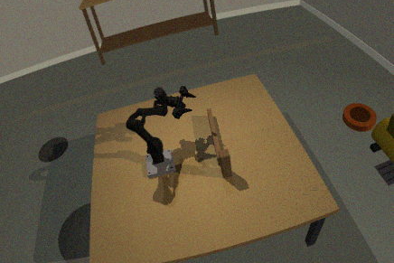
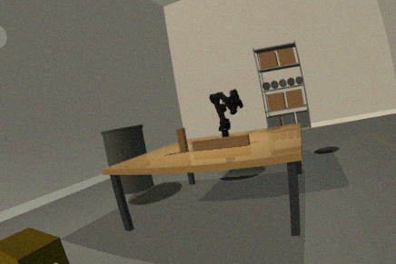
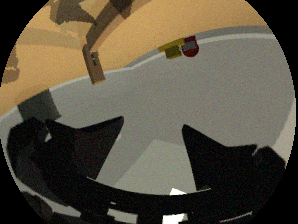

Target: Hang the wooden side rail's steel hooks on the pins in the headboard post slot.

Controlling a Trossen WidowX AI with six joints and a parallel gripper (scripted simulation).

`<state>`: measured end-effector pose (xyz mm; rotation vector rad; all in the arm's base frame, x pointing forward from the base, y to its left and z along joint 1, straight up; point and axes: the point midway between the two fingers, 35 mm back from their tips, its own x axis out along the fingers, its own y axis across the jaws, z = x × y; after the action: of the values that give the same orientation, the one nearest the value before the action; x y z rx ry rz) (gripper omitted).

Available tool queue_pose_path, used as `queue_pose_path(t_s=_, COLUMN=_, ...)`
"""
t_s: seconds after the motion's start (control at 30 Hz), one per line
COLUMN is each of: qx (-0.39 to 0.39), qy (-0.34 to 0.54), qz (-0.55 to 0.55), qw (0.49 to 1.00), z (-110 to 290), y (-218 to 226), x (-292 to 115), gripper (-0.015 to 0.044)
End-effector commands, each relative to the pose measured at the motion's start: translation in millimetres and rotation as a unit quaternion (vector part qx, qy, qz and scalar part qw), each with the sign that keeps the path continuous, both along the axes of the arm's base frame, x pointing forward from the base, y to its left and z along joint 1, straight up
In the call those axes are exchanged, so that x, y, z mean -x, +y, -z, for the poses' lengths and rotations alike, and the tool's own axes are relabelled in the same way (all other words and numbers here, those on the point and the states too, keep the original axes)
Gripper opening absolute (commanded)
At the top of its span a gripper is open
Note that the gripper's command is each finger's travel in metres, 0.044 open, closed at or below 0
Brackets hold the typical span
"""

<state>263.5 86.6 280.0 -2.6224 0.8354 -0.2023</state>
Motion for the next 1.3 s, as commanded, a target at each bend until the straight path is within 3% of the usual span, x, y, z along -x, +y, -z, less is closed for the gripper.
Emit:
queue_pose_path(t_s=0.0, qx=-0.004, qy=-0.004, qz=0.000, qw=1.000, z=0, y=-1, x=-1, gripper=0.0426)
queue_pose_path(t_s=0.3, qx=-0.195, qy=-0.175, qz=-0.006, qw=0.965, z=25, y=-52, x=-33, gripper=0.0440)
queue_pose_path(t_s=0.63, qx=-0.430, qy=-0.334, qz=-0.015, qw=0.839, z=65, y=-119, x=-48, gripper=0.0440)
queue_pose_path(t_s=0.93, qx=-0.627, qy=-0.439, qz=0.004, qw=0.643, z=109, y=-176, x=-38, gripper=0.0440)
queue_pose_path(t_s=1.27, qx=-0.770, qy=-0.535, qz=0.062, qw=0.344, z=158, y=-224, x=-4, gripper=0.0440)
